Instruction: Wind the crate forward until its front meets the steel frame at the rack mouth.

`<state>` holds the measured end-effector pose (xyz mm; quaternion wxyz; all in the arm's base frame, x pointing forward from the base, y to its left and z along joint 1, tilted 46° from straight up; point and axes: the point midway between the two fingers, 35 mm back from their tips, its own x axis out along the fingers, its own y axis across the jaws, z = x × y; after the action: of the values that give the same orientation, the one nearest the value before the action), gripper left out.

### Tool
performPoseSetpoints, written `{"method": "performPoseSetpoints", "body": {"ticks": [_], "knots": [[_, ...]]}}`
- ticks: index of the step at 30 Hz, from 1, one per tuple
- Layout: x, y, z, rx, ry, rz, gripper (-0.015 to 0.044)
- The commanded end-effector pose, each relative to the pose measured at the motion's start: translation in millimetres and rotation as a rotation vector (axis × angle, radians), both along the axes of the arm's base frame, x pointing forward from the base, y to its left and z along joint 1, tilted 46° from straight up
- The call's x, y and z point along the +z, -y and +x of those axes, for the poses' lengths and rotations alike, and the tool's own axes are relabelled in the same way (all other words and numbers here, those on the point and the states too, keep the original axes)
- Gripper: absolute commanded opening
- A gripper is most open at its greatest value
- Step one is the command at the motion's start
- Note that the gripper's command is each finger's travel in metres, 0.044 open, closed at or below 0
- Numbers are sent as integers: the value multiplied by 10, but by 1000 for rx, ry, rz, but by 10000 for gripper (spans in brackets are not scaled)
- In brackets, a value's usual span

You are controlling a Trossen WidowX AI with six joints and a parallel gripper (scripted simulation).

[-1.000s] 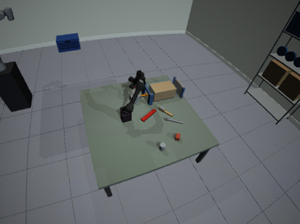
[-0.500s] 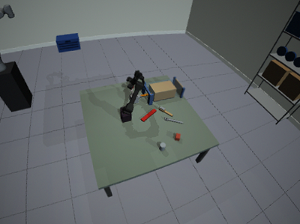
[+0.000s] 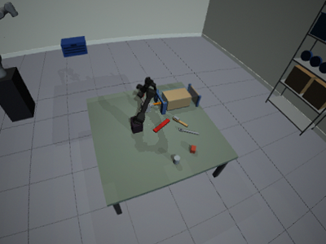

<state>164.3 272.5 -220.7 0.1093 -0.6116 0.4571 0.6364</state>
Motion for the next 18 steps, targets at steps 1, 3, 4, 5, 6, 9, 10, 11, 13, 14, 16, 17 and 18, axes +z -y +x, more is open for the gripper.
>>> {"method": "performPoseSetpoints", "body": {"ticks": [1, 3, 4, 5, 6, 9, 10, 11, 13, 14, 16, 17, 18], "knots": [[15, 73, -231, 5, -47, -27, 0], [22, 81, -254, 5, -48, -27, 0], [26, 87, -268, 5, -48, -27, 0], [29, 90, -277, 5, -48, -27, 0], [34, 96, -291, 5, -48, -27, 0], [44, 109, -321, 5, -48, -27, 0], [49, 116, -334, 5, -48, -27, 0], [52, 119, -342, 5, -48, -27, 0], [61, 130, -364, 5, -49, -27, 0], [67, 136, -377, 5, -49, -27, 0], [76, 147, -397, 5, -49, -27, 0], [79, 152, -405, 5, -49, -27, 0], [85, 159, -418, 5, -49, -27, 0]]}}
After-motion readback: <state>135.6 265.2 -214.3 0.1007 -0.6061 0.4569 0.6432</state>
